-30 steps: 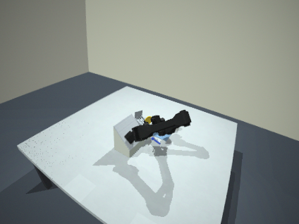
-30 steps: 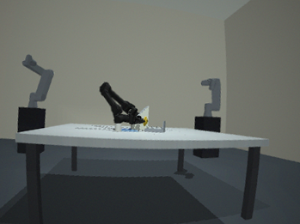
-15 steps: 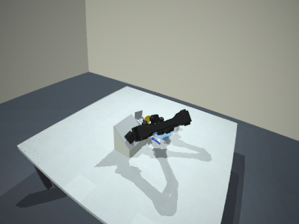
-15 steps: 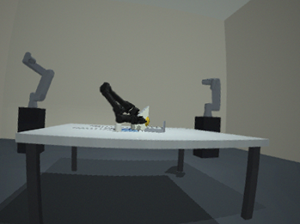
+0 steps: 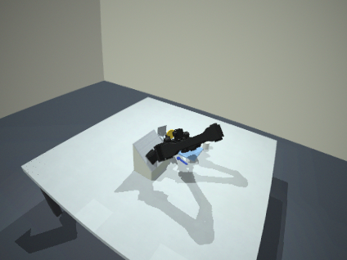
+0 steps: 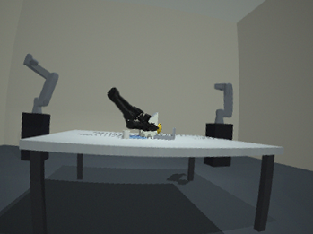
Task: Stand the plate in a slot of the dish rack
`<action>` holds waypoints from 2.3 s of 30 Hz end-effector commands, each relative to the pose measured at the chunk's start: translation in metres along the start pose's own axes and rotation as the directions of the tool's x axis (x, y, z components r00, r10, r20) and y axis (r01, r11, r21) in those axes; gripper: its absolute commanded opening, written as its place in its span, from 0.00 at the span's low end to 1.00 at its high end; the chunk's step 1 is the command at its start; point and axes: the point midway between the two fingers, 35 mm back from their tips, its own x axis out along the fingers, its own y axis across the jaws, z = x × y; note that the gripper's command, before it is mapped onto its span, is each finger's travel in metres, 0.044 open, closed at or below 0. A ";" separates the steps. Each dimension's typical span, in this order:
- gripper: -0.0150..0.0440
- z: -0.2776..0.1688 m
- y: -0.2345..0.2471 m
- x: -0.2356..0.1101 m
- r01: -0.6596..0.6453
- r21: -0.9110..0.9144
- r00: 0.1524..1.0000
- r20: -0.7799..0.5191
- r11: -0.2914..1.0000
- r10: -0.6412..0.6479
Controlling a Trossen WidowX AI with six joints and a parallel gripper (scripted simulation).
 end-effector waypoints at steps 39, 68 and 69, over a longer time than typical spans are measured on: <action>0.70 -0.017 0.011 0.007 -0.004 0.004 1.000 -0.008 1.000 0.004; 0.93 0.101 -0.005 0.000 -0.043 0.032 0.999 -0.014 0.999 0.043; 0.93 0.101 -0.004 0.001 -0.052 0.054 0.998 -0.029 0.997 0.053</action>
